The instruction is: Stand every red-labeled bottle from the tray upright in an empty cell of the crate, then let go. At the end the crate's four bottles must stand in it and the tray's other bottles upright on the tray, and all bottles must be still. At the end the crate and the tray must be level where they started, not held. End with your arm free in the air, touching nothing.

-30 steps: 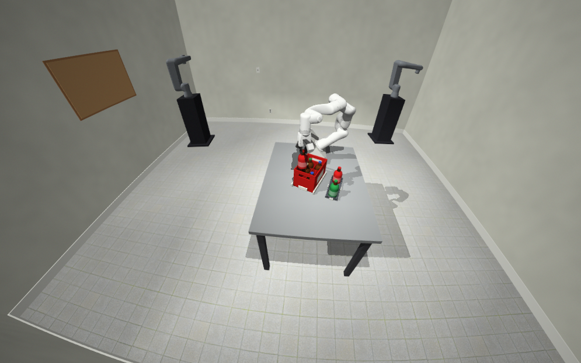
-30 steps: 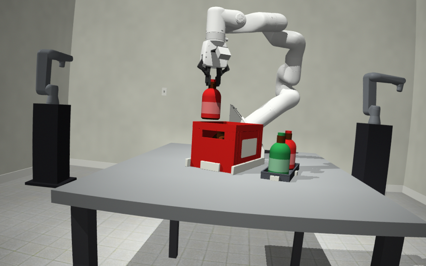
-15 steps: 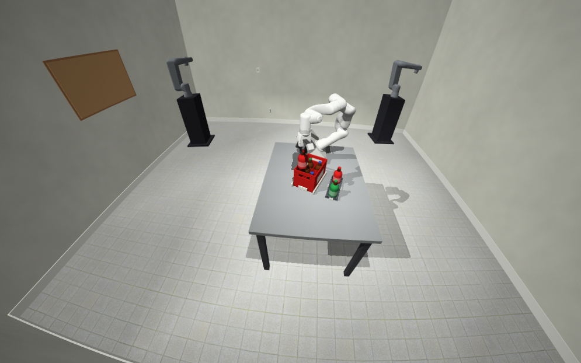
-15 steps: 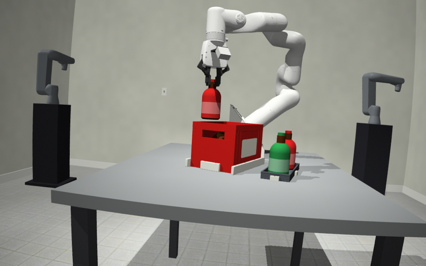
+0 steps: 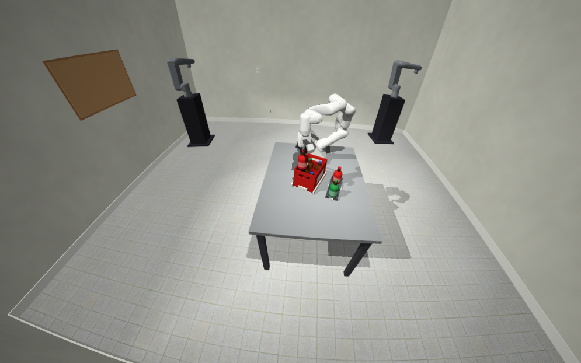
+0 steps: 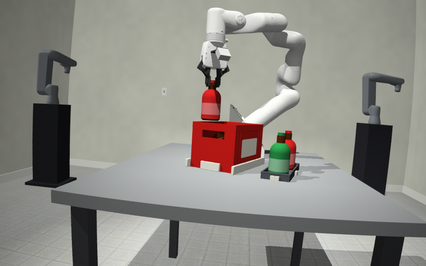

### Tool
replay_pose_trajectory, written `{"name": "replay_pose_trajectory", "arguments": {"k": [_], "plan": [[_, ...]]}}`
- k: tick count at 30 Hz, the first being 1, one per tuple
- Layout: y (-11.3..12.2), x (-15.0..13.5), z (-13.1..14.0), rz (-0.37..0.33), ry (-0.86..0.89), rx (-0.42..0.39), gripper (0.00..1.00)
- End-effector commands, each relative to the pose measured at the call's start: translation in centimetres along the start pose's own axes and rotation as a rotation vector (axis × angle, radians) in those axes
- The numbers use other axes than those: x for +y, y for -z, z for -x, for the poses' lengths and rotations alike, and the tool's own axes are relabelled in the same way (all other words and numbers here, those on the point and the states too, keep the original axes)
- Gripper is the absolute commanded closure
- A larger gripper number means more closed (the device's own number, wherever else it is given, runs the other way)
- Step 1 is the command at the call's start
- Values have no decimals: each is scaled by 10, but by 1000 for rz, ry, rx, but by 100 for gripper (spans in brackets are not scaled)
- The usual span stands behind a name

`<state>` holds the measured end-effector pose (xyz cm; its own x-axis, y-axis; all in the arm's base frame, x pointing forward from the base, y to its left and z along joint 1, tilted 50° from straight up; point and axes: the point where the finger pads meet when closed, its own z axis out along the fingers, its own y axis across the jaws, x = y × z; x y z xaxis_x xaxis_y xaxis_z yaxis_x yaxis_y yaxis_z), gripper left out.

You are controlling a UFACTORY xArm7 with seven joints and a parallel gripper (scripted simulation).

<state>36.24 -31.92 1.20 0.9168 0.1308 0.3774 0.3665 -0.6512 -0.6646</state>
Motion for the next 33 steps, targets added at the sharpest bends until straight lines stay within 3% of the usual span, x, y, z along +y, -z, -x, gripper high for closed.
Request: {"name": "replay_pose_trajectory", "arguments": {"k": [1,33], "plan": [[-1,1,0,6,0,1,100],[-30,1,0,6,0,1,100]]}}
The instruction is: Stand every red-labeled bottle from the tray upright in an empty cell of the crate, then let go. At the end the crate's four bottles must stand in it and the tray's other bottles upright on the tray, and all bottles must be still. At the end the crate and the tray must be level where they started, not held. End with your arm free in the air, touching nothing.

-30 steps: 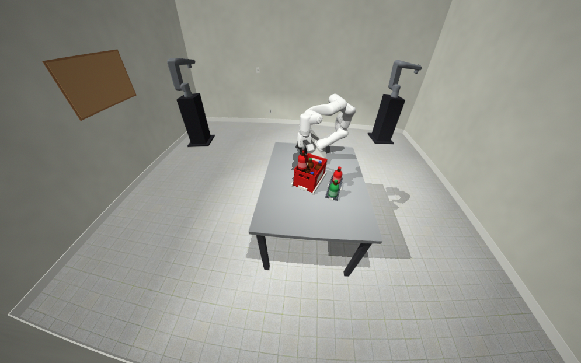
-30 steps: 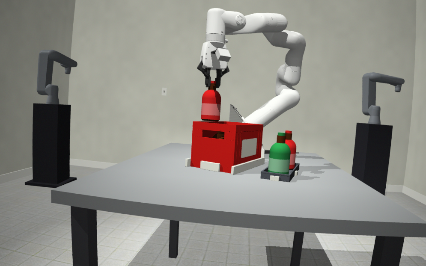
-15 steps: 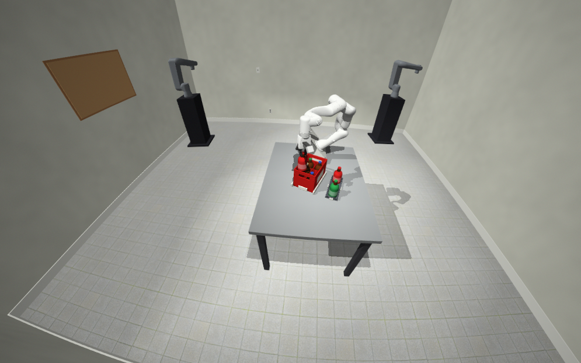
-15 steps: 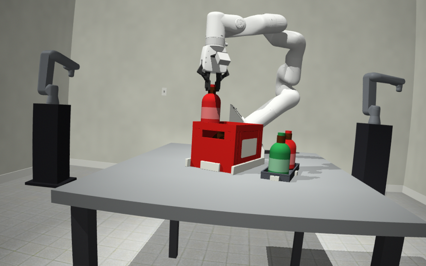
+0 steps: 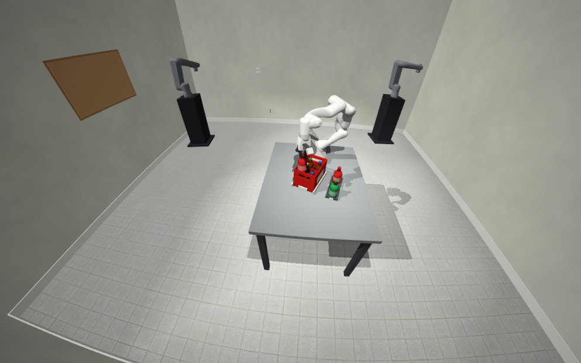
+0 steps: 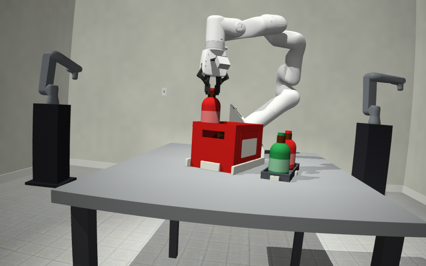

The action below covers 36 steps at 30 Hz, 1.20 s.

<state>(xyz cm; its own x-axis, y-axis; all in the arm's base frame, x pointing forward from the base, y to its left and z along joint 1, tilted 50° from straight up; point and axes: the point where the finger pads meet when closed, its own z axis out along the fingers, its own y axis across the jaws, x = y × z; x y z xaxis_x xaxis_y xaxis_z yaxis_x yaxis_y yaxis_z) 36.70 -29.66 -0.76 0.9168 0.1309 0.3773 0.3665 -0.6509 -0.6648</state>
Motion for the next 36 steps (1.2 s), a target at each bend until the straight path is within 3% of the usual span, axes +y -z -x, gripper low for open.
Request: {"name": "replay_pose_trajectory", "arguments": {"k": [1,36], "plan": [[0,1,0,6,0,1,100],[-4,1,0,6,0,1,100]]}}
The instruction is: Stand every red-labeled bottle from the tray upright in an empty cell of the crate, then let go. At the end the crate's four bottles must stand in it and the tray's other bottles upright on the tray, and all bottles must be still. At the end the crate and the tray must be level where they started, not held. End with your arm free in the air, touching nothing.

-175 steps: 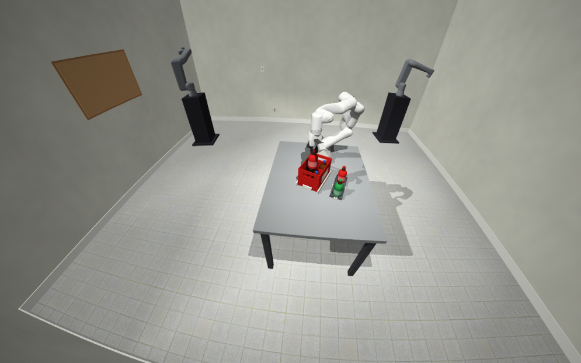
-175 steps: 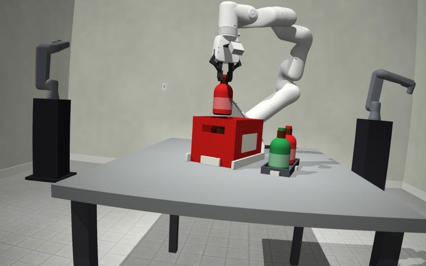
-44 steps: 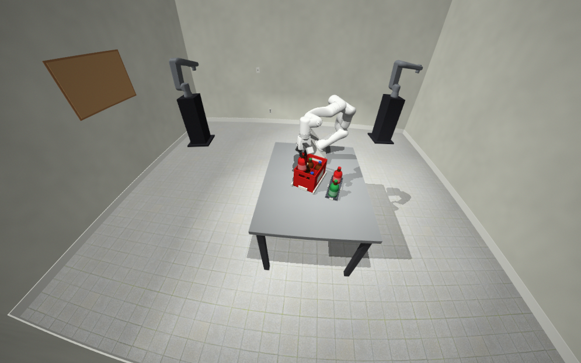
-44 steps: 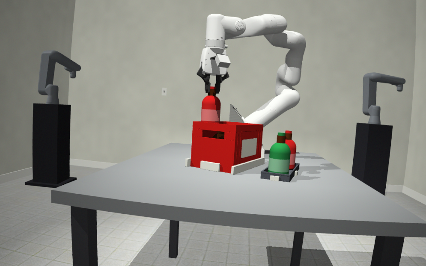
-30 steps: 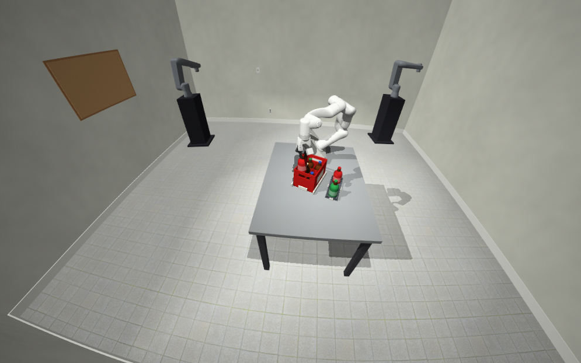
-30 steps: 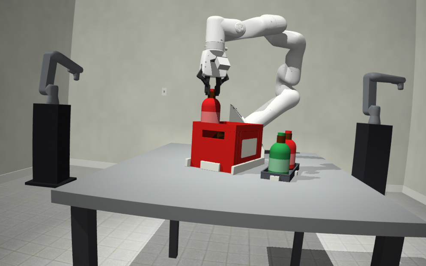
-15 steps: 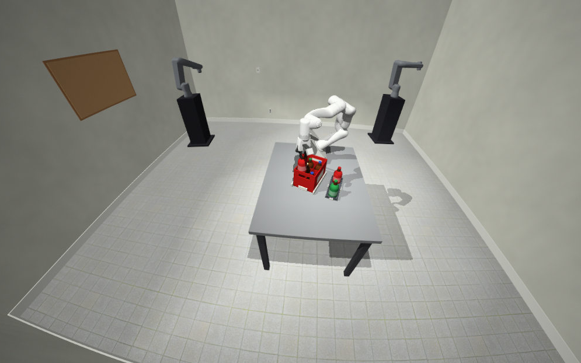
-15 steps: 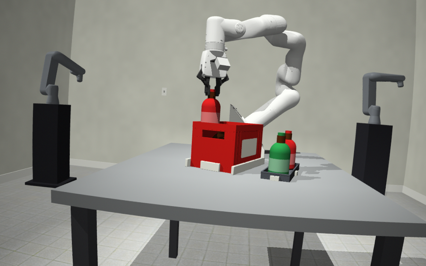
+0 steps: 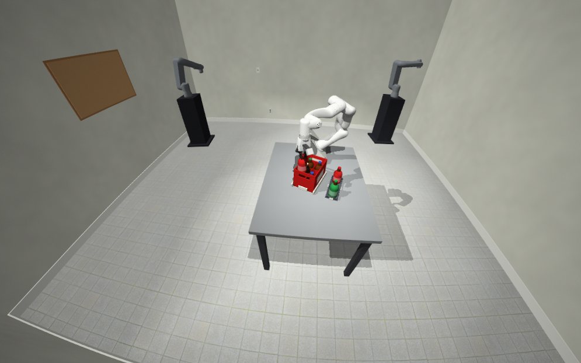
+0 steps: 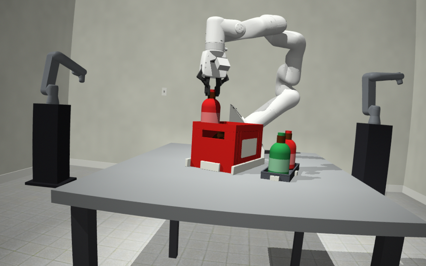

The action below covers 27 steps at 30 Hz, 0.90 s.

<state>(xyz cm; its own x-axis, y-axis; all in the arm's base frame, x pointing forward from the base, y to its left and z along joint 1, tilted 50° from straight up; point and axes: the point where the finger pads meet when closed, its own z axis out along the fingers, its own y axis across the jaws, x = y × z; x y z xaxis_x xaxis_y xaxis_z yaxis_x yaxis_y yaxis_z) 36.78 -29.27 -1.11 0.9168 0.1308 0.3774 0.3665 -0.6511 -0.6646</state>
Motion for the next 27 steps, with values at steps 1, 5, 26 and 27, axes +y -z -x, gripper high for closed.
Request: {"name": "replay_pose_trajectory", "arguments": {"k": [1,5,26,27], "plan": [[1,1,0,6,0,1,100],[-2,1,0,6,0,1,100],[-23,1,0,6,0,1,100],[-23,1,0,6,0,1,100]]}}
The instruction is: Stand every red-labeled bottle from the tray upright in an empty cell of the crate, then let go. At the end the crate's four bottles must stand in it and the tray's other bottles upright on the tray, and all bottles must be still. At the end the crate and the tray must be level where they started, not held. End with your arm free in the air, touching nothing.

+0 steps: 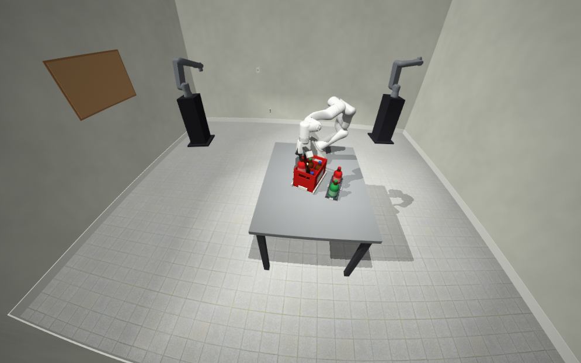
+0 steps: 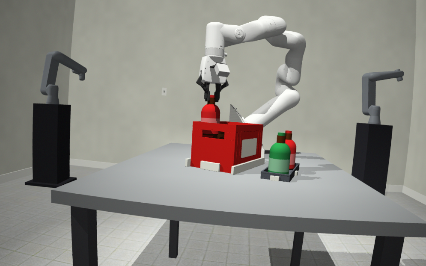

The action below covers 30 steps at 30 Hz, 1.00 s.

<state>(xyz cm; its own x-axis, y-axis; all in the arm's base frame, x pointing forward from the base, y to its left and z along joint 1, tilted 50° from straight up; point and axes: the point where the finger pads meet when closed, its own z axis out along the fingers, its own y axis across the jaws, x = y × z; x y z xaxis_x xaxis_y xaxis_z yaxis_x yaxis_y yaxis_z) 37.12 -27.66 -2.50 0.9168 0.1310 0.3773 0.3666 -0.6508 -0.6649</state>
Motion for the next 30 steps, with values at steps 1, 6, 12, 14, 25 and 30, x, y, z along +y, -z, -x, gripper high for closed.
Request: {"name": "replay_pose_trajectory", "arguments": {"k": [1,6,12,14,25,30], "plan": [[-2,1,0,6,0,2,100],[-7,1,0,6,0,2,100],[-12,2,0,6,0,2,100],[-13,2,0,6,0,2,100],[-15,2,0,6,0,2,100],[-15,2,0,6,0,2,100]]}}
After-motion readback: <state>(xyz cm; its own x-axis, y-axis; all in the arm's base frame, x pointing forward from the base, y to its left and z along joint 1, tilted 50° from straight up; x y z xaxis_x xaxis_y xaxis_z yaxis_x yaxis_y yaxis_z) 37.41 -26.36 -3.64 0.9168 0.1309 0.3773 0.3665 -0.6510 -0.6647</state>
